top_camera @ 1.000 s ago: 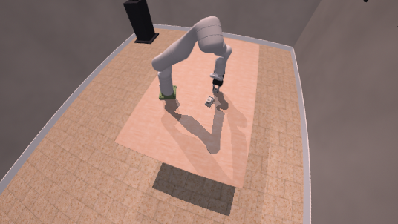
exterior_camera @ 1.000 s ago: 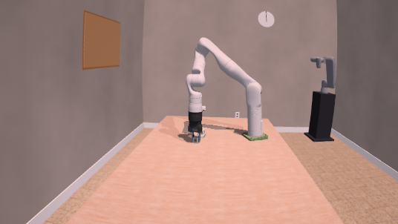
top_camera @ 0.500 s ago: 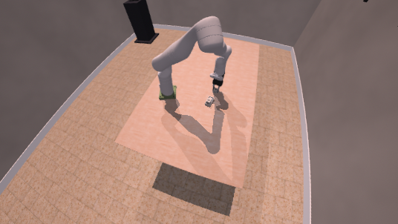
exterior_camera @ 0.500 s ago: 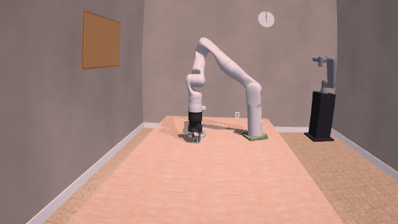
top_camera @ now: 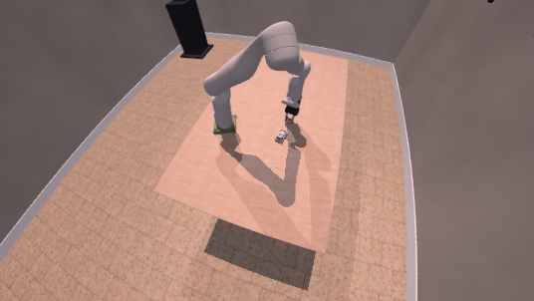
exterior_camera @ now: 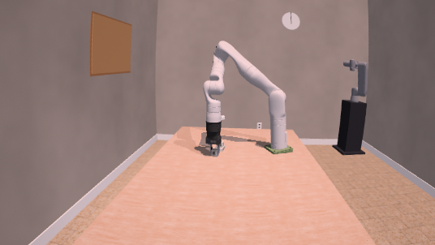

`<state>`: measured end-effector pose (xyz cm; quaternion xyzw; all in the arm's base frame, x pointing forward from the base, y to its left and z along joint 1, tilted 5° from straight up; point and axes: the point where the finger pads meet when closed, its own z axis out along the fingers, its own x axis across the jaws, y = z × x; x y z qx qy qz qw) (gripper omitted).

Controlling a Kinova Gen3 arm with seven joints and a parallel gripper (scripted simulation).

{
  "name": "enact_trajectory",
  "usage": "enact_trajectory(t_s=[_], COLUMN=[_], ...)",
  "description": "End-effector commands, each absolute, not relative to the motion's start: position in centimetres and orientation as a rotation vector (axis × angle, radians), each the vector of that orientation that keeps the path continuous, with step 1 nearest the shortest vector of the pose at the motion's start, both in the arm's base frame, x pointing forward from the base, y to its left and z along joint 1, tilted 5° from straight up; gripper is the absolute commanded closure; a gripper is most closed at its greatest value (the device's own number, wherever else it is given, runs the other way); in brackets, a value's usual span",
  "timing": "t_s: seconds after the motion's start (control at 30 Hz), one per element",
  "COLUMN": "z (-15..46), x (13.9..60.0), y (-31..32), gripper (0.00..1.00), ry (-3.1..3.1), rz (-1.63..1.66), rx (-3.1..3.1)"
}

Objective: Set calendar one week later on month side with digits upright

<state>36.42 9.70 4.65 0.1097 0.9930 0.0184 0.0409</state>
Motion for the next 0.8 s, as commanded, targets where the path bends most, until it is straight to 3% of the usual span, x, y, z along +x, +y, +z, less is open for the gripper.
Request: enact_trajectory(t_s=[0.0,0.77], z=[5.3,14.3], x=[36.6,35.7], y=[9.7,9.4], gripper=[0.4,0.4], ry=[3.035,3.035], rz=[0.057,0.057], rx=[0.338,0.338])
